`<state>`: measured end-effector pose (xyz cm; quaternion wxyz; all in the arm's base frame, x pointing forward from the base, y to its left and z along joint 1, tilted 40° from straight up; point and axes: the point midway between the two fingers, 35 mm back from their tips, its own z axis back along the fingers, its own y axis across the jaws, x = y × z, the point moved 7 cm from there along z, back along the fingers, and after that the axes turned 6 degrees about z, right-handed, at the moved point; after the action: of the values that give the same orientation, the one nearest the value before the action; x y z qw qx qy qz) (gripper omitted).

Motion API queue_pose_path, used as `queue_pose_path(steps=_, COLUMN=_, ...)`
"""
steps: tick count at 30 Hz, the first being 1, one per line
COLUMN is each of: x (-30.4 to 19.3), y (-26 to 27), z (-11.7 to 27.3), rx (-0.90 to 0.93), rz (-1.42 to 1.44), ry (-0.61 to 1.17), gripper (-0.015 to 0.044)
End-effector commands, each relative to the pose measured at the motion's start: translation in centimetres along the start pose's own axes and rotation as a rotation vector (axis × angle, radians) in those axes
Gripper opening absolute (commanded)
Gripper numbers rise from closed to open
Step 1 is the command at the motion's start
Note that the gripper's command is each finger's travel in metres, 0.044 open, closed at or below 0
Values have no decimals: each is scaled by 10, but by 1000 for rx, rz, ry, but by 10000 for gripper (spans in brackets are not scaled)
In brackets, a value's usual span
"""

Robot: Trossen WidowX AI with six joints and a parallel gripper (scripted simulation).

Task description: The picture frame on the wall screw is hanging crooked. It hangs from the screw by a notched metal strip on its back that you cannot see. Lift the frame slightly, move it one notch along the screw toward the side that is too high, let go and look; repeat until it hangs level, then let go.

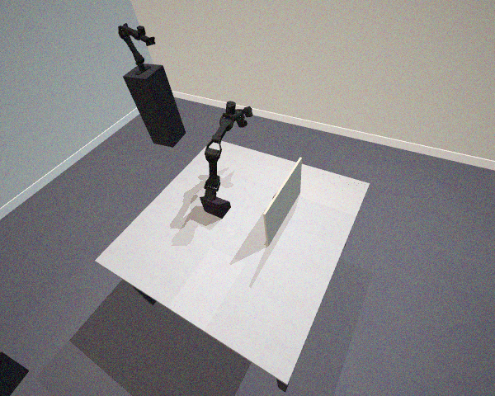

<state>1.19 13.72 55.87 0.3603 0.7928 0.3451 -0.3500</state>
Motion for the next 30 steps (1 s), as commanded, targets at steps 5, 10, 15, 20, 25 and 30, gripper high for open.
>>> queue_pose_path(steps=5, x=91, y=23, z=44, rx=240, rz=376, ry=-302, gripper=260)
queue_pose_path(steps=10, x=148, y=34, z=82, rx=373, rz=579, ry=-522, gripper=260)
queue_pose_path(steps=15, x=204, y=43, z=128, rx=497, rz=752, ry=-767, gripper=260)
queue_pose_path(steps=20, x=257, y=48, z=180, rx=608, rz=890, ry=-1034, gripper=260)
queue_pose_path(steps=25, x=301, y=48, z=229, rx=694, rz=974, ry=-1280, gripper=260)
queue_pose_path(steps=30, x=303, y=48, z=231, rx=697, rz=976, ry=-1290, gripper=260)
